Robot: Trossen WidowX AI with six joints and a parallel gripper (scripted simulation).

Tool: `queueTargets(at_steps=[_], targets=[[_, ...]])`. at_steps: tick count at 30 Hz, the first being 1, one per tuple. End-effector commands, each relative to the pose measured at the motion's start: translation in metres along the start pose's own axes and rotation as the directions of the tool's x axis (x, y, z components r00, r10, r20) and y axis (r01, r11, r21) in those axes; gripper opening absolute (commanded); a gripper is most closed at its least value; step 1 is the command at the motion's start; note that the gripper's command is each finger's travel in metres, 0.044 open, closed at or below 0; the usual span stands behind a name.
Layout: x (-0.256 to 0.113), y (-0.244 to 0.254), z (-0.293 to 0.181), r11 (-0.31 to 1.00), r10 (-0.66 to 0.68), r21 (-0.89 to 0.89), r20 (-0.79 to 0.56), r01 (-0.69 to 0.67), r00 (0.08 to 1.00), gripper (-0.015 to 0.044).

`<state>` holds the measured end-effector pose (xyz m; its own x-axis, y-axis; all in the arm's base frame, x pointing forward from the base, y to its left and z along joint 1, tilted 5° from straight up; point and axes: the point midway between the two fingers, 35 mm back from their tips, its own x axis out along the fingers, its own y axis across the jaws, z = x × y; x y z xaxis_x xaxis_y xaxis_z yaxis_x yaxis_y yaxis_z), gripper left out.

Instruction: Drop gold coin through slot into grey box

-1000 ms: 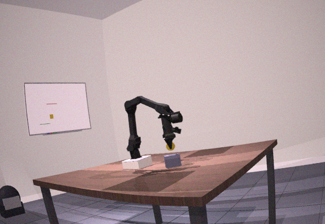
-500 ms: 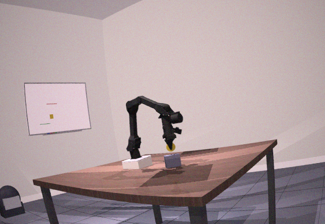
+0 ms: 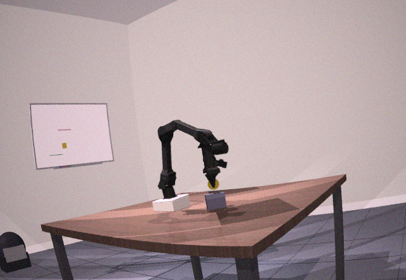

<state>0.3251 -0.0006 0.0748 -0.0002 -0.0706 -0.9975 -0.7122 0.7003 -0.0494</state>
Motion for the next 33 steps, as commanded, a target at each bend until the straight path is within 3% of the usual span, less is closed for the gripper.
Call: queueTargets(at_steps=[1, 33], targets=[[0.0001, -0.0002, -0.0003, 1.000, 0.000, 0.003, 0.000, 0.000, 1.000, 0.0000], [0.0079, -0.0037, -0.0026, 1.000, 0.000, 0.001, -0.001, 0.000, 1.000, 0.0000]])
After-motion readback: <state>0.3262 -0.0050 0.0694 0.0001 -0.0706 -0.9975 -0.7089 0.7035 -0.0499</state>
